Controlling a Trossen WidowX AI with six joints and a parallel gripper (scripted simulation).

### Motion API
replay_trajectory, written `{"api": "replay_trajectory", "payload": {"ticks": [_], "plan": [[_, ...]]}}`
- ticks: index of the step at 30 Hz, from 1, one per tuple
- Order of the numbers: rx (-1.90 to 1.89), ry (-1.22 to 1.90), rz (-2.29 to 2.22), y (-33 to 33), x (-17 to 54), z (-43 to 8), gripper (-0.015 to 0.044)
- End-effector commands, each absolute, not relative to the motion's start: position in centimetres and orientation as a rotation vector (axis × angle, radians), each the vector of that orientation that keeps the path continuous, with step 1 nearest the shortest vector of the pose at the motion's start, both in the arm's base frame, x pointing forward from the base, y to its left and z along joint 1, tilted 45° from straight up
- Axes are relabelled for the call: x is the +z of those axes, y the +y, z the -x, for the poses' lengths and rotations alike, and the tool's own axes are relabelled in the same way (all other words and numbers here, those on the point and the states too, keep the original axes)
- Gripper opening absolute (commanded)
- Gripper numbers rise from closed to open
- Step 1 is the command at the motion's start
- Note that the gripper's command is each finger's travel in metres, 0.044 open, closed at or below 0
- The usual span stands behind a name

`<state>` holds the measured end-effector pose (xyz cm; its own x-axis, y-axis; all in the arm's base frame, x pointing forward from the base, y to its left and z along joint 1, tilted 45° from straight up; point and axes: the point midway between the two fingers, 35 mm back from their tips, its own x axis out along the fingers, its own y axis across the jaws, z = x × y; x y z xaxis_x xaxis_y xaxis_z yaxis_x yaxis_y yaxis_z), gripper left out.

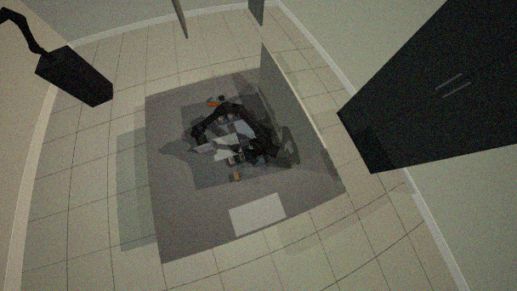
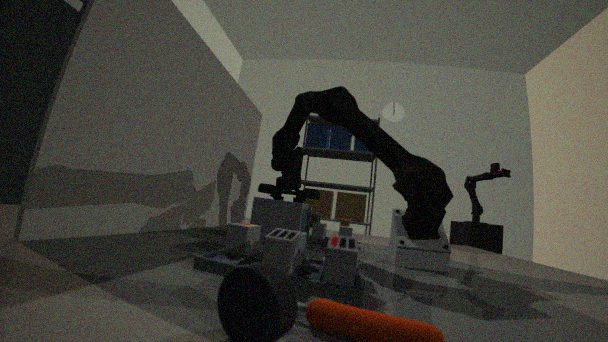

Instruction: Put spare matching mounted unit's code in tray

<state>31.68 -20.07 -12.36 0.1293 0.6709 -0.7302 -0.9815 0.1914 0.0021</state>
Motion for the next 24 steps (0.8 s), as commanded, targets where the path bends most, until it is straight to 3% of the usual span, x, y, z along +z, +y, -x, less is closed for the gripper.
{"api": "replay_trajectory", "payload": {"ticks": [1,24], "plan": [[1.293,0.684,0.549,-19.7,-12.6,-31.6,0.0000],[1.294,0.682,0.547,-18.4,-13.7,-31.6,0.0000]]}}
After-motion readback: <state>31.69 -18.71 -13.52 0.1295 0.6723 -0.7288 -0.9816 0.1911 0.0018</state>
